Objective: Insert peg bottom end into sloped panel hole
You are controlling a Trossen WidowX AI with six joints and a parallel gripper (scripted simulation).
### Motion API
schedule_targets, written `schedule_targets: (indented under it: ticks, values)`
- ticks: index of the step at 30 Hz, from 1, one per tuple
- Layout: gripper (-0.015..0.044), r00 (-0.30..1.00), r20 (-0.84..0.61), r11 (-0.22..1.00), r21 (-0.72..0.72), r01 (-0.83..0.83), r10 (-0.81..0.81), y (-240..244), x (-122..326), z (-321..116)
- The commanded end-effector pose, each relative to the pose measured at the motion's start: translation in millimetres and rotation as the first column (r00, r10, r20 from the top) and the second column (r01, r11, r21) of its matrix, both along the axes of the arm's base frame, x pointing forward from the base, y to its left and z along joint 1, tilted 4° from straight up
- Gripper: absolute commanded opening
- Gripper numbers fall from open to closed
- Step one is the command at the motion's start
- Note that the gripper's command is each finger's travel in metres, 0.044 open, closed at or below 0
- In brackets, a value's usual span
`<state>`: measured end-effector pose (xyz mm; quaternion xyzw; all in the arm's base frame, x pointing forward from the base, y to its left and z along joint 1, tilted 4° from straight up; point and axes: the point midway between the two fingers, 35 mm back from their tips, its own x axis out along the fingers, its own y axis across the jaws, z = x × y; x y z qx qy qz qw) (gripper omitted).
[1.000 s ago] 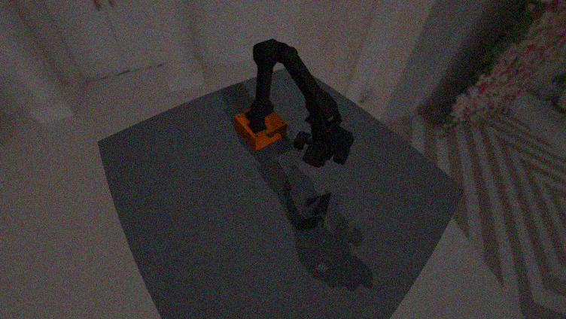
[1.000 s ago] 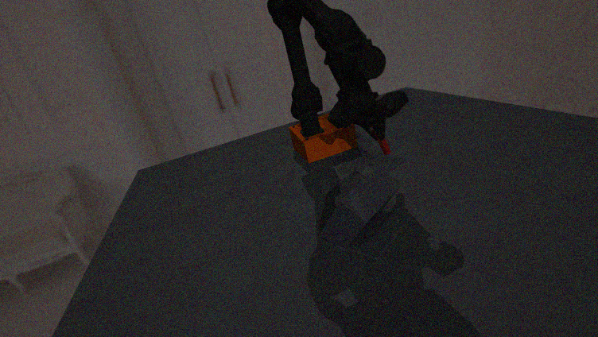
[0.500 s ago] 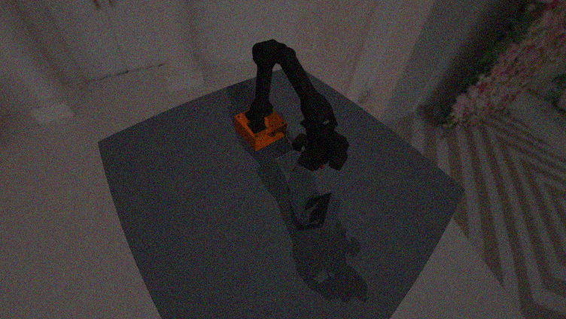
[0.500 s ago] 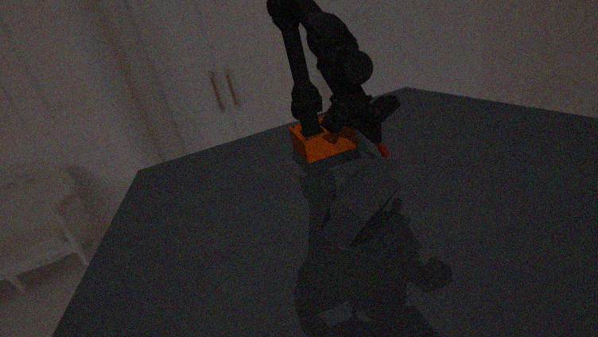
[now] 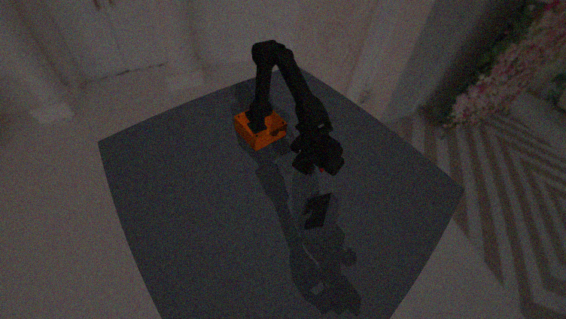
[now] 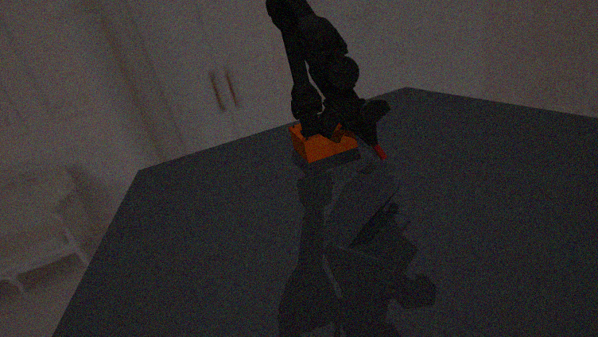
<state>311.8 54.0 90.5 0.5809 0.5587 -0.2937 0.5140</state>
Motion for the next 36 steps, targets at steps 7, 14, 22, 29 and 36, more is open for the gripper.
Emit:
schedule_targets:
  ticks: [7,14,22,29,36]
  values:
    - [0.0000,0.997,-0.005,0.996,0.049,0.078,-0.078,-10,4,0]
    - [0.0000,0.992,-0.007,0.988,0.081,0.130,-0.129,-18,7,0]
    - [0.0000,0.982,-0.011,0.975,0.117,0.187,-0.187,-26,10,1]
    - [0.0000,0.971,-0.016,0.960,0.149,0.236,-0.237,-34,12,2]
    - [0.0000,0.958,-0.022,0.942,0.181,0.284,-0.284,-42,14,3]
